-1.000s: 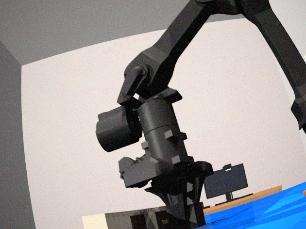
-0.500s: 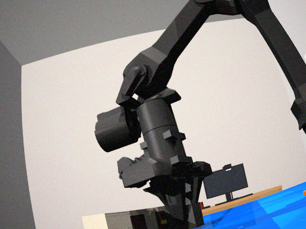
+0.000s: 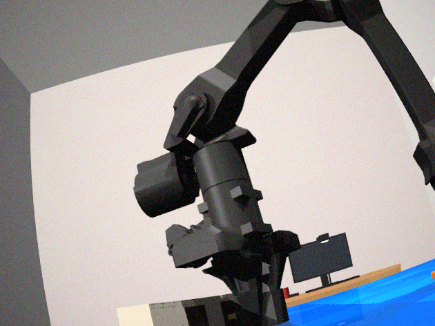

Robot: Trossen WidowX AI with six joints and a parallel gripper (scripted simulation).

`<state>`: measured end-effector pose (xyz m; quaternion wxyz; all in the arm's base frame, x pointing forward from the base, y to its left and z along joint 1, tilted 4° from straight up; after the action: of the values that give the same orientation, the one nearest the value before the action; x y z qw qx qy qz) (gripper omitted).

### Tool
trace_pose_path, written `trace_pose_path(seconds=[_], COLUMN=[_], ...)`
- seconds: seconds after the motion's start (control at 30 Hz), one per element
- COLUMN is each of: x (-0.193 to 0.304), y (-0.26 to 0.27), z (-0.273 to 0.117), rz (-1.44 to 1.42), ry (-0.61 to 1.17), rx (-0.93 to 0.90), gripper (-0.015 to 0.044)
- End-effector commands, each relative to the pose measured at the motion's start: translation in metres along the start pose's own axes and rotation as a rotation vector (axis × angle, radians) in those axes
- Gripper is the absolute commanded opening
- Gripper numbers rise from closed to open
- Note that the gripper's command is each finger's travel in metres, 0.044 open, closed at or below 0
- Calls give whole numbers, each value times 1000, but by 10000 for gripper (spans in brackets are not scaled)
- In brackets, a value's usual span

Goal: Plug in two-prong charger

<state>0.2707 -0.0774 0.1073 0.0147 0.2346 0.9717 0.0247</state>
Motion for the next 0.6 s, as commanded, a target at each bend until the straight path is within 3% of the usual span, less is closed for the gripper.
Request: trace_pose_path(seconds=[0.0, 0.57], x=[-2, -7], y=[0, 0], z=[0, -1], rz=[-3, -3], ry=[2, 1], rx=[-5, -5], gripper=[0, 0])
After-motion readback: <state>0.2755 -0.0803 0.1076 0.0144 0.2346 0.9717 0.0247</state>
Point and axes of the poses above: the point midway between the two fingers, 35 mm back from their tips, its own z axis out along the fingers, its own y axis across the jaws, x = y × z, the point moved 4 cm from there along -z, back along the fingers, and after that the axes turned 3 degrees about -z, right-handed, at the moved point
